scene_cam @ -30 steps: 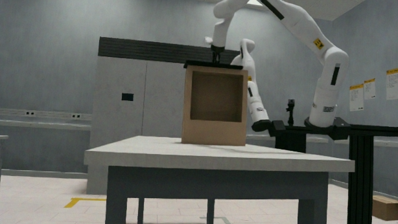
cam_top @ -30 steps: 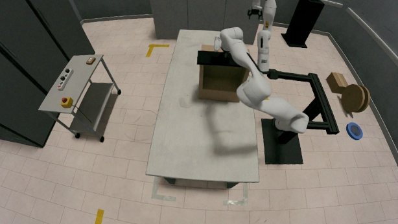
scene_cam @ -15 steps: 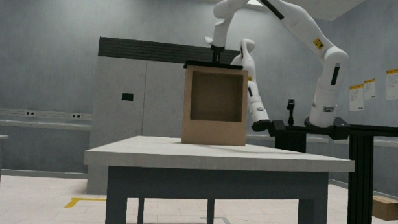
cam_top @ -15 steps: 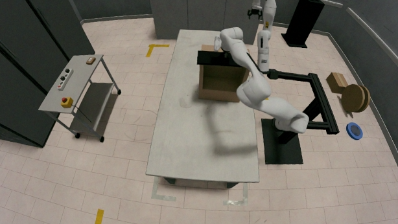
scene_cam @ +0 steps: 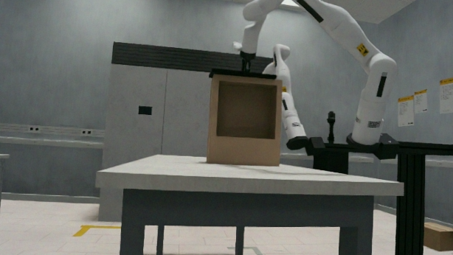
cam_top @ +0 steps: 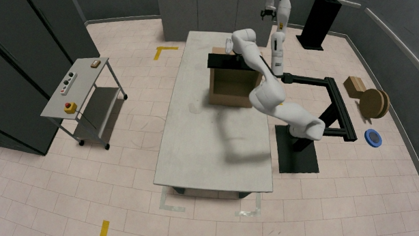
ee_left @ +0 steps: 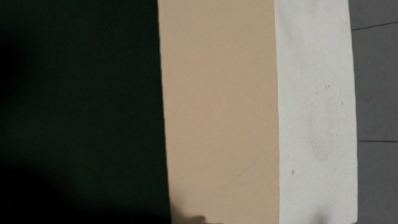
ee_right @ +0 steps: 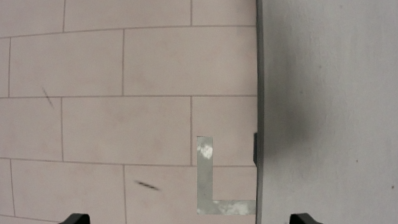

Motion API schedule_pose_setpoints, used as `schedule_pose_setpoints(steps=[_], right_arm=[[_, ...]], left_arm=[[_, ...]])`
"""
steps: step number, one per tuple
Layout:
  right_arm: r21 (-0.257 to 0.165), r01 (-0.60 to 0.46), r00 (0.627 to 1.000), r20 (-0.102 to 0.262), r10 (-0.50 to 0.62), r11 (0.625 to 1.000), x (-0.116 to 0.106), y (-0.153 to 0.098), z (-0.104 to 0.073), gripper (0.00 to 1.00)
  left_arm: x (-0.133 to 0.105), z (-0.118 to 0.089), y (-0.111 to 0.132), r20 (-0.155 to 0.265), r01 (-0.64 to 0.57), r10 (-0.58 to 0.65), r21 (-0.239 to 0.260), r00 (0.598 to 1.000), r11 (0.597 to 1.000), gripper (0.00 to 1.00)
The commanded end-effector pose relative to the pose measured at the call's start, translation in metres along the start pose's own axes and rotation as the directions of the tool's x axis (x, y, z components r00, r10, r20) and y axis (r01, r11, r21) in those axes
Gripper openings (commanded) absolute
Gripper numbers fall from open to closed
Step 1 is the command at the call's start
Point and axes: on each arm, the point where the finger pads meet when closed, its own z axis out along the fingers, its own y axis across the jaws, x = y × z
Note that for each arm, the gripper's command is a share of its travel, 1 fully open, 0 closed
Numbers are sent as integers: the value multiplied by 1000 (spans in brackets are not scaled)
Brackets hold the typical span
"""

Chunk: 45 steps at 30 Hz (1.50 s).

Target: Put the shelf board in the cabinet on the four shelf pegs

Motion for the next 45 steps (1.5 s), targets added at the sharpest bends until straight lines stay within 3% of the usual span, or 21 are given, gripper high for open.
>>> schedule_pose_setpoints(steps=[1, 25, 45], right_arm=[[0, 0, 1000, 1, 0, 1000, 0, 0, 0, 1000], [0, 0, 1000, 1, 0, 1000, 0, 0, 0, 1000], [0, 0, 1000, 1, 0, 1000, 0, 0, 0, 1000]], left_arm=[[0, -1, 1, -1, -1, 1, -2, 1000, 1000, 99], [0, 6, 11, -1, -1, 1, -2, 1000, 1000, 99], [0, -22, 34, -1, -1, 1, -2, 1000, 1000, 99]])
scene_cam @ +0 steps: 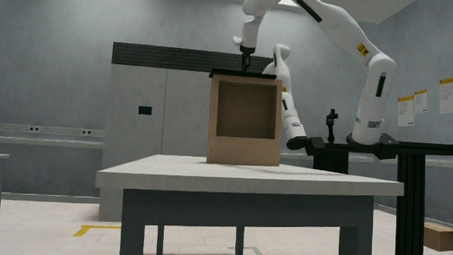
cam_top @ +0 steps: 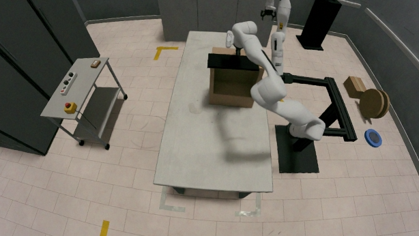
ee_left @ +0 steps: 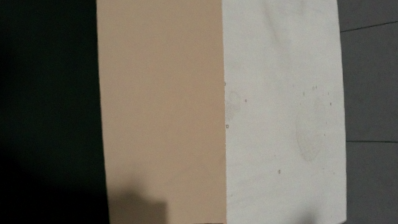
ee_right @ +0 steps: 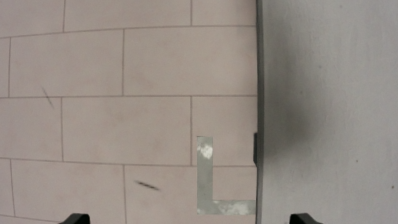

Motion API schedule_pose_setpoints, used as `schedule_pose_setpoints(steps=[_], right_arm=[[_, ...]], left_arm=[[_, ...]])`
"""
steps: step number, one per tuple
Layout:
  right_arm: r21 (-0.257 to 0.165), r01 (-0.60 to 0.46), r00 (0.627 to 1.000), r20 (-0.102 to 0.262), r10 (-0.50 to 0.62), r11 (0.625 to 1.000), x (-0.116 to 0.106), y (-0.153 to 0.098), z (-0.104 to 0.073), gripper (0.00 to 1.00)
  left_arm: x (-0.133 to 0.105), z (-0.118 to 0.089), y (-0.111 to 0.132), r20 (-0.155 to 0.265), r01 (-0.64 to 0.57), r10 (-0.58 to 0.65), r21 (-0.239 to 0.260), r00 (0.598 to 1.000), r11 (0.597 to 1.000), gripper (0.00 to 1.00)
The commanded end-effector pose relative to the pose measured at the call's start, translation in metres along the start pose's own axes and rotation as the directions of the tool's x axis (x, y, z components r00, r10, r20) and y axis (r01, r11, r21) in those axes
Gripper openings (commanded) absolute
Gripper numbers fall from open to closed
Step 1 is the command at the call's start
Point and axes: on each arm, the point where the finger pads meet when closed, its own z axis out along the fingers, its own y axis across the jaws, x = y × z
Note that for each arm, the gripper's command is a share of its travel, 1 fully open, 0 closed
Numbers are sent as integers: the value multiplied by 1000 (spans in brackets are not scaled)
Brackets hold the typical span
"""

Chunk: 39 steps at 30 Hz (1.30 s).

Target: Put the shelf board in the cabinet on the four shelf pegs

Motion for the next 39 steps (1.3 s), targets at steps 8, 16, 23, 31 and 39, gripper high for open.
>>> schedule_pose_setpoints(steps=[8, 16, 23, 31, 39], right_arm=[[0, 0, 1000, 1, 0, 1000, 0, 0, 0, 1000], [0, 0, 1000, 1, 0, 1000, 0, 0, 0, 1000], [0, 0, 1000, 1, 0, 1000, 0, 0, 0, 1000], [0, 0, 1000, 1, 0, 1000, 0, 0, 0, 1000], [0, 0, 1000, 1, 0, 1000, 0, 0, 0, 1000]], left_arm=[[0, -10, 8, -1, -1, 1, -1, 1000, 1000, 99], [0, -10, 8, -1, -1, 1, -3, 1000, 1000, 99], [0, -9, 8, -1, -1, 1, -10, 1000, 1000, 99], [0, -9, 8, 0, -2, 2, -41, 1000, 999, 99], [0, -10, 8, 0, -2, 2, -82, 1000, 997, 99]])
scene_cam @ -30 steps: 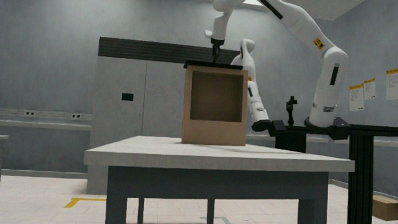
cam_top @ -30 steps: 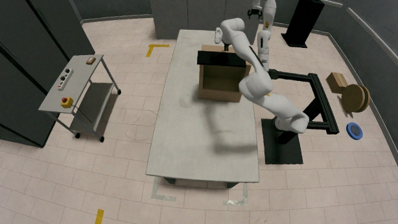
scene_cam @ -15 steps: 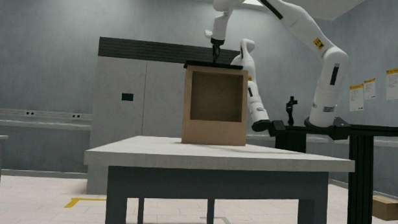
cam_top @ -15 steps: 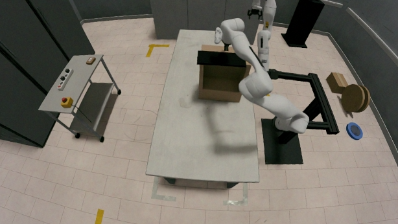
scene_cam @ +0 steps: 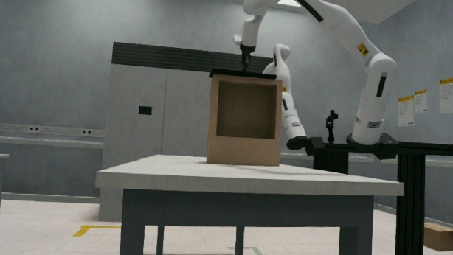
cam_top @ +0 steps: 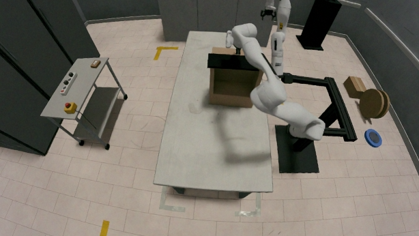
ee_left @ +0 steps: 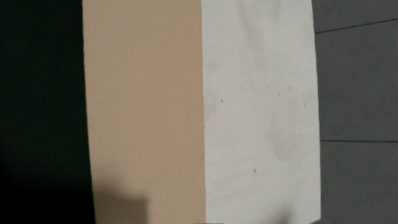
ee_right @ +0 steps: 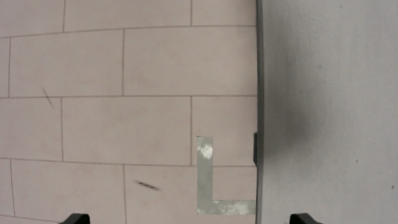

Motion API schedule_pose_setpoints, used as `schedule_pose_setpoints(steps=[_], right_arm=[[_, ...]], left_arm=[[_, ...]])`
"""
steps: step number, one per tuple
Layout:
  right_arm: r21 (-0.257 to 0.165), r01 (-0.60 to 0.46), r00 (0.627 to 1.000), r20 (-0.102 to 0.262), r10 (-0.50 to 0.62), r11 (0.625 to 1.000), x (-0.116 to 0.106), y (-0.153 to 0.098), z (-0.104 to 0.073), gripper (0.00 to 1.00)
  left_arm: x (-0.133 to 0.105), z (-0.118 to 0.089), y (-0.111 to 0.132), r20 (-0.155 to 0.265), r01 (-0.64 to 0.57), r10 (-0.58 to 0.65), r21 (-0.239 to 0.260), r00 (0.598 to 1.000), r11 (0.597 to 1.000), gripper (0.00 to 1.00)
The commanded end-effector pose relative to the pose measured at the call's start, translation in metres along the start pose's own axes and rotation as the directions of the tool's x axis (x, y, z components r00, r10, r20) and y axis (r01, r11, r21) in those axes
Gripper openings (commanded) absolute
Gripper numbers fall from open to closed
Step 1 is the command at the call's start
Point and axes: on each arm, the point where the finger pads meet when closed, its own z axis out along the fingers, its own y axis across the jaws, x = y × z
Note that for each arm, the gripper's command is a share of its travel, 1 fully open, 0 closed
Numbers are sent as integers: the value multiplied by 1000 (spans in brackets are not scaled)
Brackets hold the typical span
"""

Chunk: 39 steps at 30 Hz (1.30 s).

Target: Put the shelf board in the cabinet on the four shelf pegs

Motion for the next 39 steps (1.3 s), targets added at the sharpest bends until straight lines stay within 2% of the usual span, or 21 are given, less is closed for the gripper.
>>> schedule_pose_setpoints(steps=[1, 14, 16, 20, 31, 33, 39], right_arm=[[0, 0, 1000, 1, 0, 1000, 0, 0, 0, 1000], [0, 0, 1000, 1, 0, 1000, 0, 0, 0, 1000], [0, 0, 1000, 1, 0, 1000, 0, 0, 0, 1000], [0, 0, 1000, 1, 0, 1000, 0, 0, 0, 1000], [0, 0, 1000, 1, 0, 1000, 0, 0, 0, 1000], [0, 0, 1000, 1, 0, 1000, 0, 0, 0, 1000], [0, 0, 1000, 1, 0, 1000, 0, 0, 0, 1000]], left_arm=[[0, -1, 1, -2, -1, 1, -24, 1000, 1000, 99], [0, -3, 0, -1, -2, 2, -166, 1000, 986, 99], [0, -3, 0, -1, -2, 2, -166, 1000, 986, 99], [-1, -5, -1, -3, -1, 1, -219, 1000, 976, 99], [-1, -85, -43, -3, -1, 1, -224, 1000, 975, 99], [-1, -85, -43, -3, -1, 1, -224, 1000, 975, 99], [-1, -122, -63, -3, -1, 1, -223, 1000, 975, 99]])
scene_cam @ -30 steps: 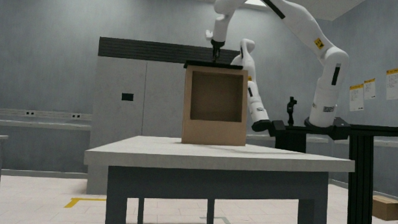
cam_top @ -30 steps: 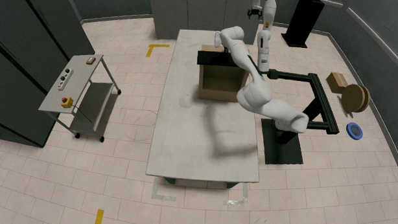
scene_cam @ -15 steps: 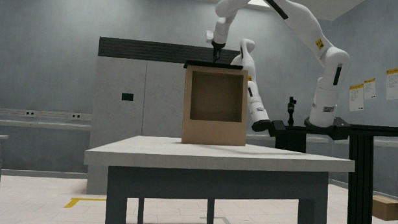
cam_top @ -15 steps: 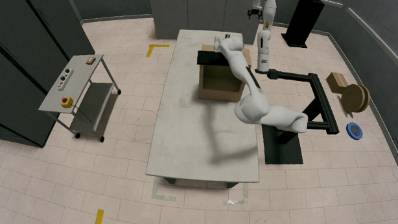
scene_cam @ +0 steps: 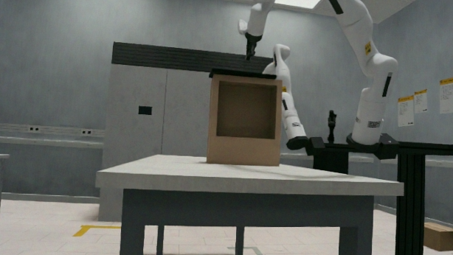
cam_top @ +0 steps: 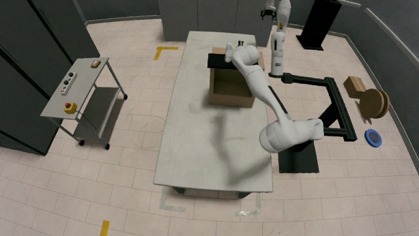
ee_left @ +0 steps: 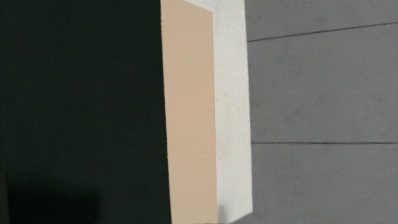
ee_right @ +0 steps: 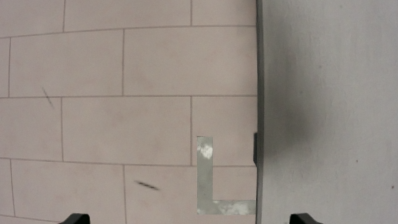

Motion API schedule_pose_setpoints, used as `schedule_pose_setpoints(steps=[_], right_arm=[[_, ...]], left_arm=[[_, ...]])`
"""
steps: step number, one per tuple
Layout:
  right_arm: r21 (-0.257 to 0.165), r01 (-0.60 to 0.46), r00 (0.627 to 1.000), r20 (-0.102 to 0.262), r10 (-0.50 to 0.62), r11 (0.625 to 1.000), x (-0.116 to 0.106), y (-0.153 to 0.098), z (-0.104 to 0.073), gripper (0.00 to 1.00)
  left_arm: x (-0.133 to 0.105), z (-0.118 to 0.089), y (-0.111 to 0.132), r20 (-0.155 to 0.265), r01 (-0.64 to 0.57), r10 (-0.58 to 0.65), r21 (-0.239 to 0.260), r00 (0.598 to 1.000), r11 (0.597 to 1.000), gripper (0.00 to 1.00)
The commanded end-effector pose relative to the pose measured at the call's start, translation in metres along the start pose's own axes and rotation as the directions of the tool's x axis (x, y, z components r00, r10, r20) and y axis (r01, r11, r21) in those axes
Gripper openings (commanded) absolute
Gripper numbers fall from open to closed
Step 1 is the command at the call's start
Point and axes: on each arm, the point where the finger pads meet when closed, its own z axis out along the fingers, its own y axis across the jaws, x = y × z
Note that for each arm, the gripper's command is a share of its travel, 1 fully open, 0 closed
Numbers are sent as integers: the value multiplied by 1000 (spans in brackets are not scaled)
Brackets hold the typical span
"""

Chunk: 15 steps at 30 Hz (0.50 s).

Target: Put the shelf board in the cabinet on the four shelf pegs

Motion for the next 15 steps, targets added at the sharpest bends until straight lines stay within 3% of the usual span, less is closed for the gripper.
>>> schedule_pose_setpoints(steps=[1, 9, 15], right_arm=[[0, 0, 1000, 1, 0, 1000, 0, 0, 0, 1000], [0, 0, 1000, 1, 0, 1000, 0, 0, 0, 1000], [0, 0, 1000, 1, 0, 1000, 0, 0, 0, 1000]], left_arm=[[0, -35, -8, 2, -1, 1, -4, 1000, 1000, 99], [0, -78, -20, 2, -1, 1, -4, 1000, 1000, 99], [0, -94, -25, 2, -1, 1, -4, 1000, 1000, 99]])
